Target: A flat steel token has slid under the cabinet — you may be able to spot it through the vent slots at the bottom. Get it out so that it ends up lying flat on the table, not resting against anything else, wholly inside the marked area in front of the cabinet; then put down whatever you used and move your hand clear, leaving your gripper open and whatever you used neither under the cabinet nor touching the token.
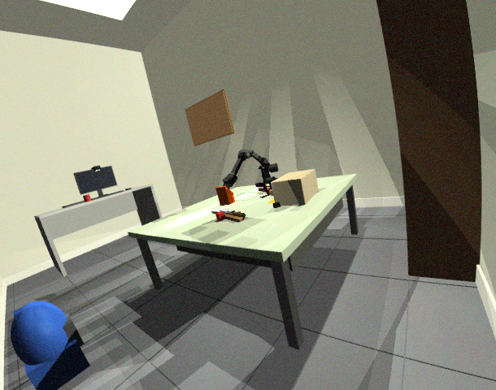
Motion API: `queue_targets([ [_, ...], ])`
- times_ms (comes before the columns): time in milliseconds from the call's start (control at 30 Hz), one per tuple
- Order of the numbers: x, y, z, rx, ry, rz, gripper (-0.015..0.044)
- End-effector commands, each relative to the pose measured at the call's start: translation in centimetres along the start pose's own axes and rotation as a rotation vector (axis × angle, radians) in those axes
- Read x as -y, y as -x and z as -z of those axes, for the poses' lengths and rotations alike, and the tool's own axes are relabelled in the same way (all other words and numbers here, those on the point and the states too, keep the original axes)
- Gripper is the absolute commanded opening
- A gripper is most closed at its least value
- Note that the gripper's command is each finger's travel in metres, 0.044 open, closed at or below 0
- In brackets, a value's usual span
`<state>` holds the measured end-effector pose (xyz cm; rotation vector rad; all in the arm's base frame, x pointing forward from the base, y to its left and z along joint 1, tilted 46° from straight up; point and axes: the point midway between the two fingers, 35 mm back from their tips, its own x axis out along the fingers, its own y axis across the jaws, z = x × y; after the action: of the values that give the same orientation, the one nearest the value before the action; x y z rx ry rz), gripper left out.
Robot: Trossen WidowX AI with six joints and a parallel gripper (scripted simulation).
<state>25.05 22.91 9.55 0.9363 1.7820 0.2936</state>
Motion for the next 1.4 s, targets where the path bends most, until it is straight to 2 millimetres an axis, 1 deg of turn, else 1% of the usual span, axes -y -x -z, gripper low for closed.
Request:
queue_targets([
  [0,0.0,0.0,-0.7,0.002,0.001,0.001,0.0000],
  [1367,-0.1,0.0,-6.2,0.004,0.003,0.001,0.0000],
])
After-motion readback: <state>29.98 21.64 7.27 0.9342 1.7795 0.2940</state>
